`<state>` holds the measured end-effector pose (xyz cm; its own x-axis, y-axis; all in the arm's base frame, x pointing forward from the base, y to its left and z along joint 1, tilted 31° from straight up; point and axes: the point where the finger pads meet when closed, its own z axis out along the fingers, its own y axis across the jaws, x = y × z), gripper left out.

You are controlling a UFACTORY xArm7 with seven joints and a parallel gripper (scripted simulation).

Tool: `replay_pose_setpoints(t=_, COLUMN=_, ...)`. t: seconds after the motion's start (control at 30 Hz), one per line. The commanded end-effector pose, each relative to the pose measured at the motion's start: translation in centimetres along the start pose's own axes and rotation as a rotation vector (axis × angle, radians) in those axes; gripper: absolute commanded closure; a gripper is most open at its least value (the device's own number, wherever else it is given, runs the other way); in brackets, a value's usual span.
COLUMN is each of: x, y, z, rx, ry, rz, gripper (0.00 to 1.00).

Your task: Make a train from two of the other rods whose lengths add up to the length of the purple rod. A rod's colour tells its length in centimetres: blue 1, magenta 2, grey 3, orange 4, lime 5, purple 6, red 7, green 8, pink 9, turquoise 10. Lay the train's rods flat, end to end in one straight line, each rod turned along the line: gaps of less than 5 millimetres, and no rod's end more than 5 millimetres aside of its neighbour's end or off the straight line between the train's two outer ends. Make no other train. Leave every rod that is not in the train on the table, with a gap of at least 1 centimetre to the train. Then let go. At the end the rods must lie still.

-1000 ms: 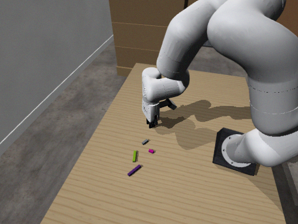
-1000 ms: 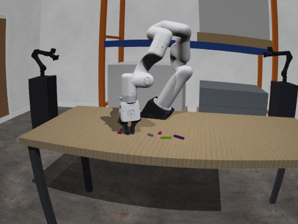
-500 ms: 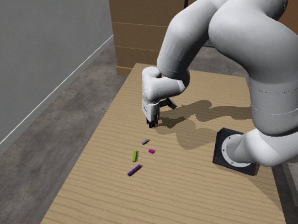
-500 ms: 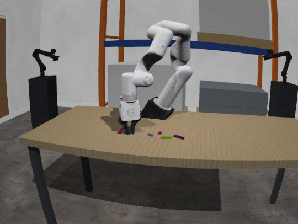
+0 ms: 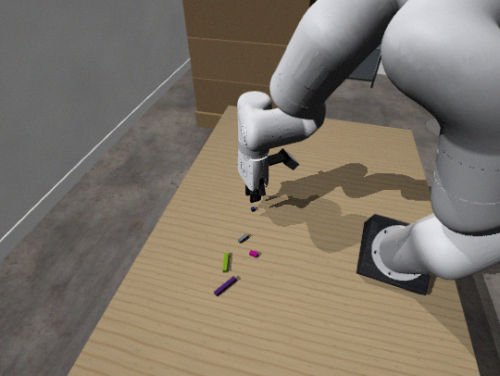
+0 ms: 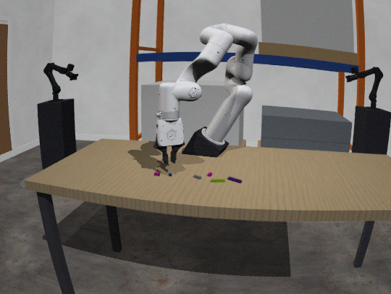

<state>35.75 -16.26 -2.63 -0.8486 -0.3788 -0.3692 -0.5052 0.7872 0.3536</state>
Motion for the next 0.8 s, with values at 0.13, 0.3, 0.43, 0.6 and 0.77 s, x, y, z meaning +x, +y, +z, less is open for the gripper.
replay_pose_setpoints(t=0.13, x=-0.03, y=0.01, z=-3.58, rx=0.001, ry=-0.001, rz=0.0, gripper=0.76)
replay_pose_setpoints(t=0.3, x=-0.03, y=0.01, z=-3.9, rx=0.001, ry=-0.001, rz=0.0, gripper=0.76)
replay_pose_setpoints(t=0.43, x=-0.03, y=0.01, z=-3.9, rx=0.001, ry=-0.001, rz=0.0, gripper=0.0)
replay_pose_setpoints(t=0.6, x=-0.03, y=0.01, z=-3.9, rx=0.001, ry=-0.001, rz=0.0, gripper=0.0)
replay_pose_setpoints(t=0.77, x=-0.03, y=0.01, z=-3.9, rx=0.001, ry=-0.001, rz=0.0, gripper=0.0)
